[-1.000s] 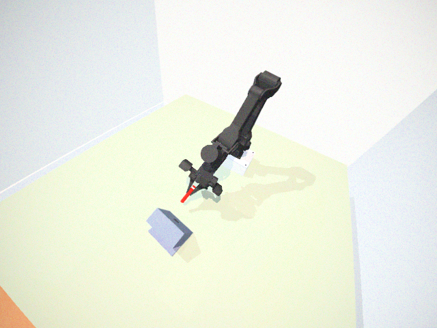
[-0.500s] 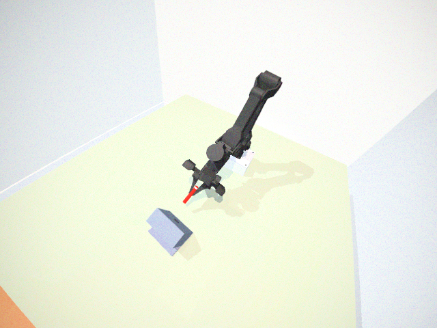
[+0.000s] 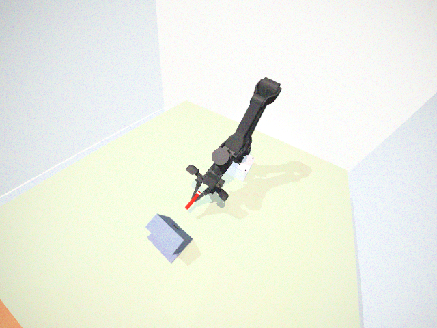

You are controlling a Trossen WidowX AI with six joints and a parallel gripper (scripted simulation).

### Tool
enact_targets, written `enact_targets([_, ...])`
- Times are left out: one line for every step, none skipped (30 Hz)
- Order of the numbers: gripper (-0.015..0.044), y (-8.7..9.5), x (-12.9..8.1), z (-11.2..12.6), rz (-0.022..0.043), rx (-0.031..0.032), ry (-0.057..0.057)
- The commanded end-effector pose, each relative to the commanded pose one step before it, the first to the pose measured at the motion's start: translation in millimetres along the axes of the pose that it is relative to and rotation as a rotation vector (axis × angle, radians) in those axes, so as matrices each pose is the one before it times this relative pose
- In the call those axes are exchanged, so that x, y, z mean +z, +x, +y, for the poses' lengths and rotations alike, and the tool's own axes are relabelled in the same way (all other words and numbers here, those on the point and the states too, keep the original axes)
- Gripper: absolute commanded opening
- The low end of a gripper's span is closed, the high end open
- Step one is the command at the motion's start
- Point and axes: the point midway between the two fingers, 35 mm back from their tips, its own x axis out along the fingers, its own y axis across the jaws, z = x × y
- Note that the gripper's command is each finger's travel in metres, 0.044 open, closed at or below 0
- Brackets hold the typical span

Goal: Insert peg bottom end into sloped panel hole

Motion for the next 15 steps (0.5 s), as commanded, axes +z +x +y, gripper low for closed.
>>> enact_targets([0.0, -3.0, 1.38, 1.41, -0.02423, -0.00442, 0.0179])
enact_targets([0.0, -0.61, 0.07, 0.53, -0.00501, 0.0, 0.0035])
enact_targets([0.0, -0.62, 0.07, 0.52, -0.00501, 0.00003, 0.0035])
enact_targets([0.0, -0.62, 0.07, 0.52, -0.00501, 0.00006, 0.0035])
enact_targets([0.0, 0.1, 0.06, 0.01, -0.00037, -0.00001, 0.0002])
enact_targets([0.0, 0.2, 0.12, 0.03, -0.00074, -0.00001, 0.0003])
enact_targets([0.0, 0.3, 0.18, 0.04, -0.0011, -0.00002, 0.0005])
enact_targets([0.0, 0.39, 0.23, 0.06, -0.00145, -0.00002, 0.0006])
enact_targets([0.0, 0.49, 0.28, 0.07, -0.00181, -0.00003, 0.0008])
enact_targets([0.0, 0.56, 0.32, 0.08, -0.00208, -0.00003, 0.0009])
enact_targets([0.0, 0.59, 0.33, 0.09, -0.00218, -0.00003, 0.0009])
enact_targets([0.0, 0.59, 0.32, 0.09, -0.0022, -0.00003, 0.0009])
enact_targets([0.0, 0.59, 0.31, 0.09, -0.0022, -0.00002, 0.0009])
enact_targets([0.0, 0.59, 0.31, 0.1, -0.0022, -0.00002, 0.0009])
enact_targets([0.0, 0.59, 0.31, 0.1, -0.0022, -0.00002, 0.0009])
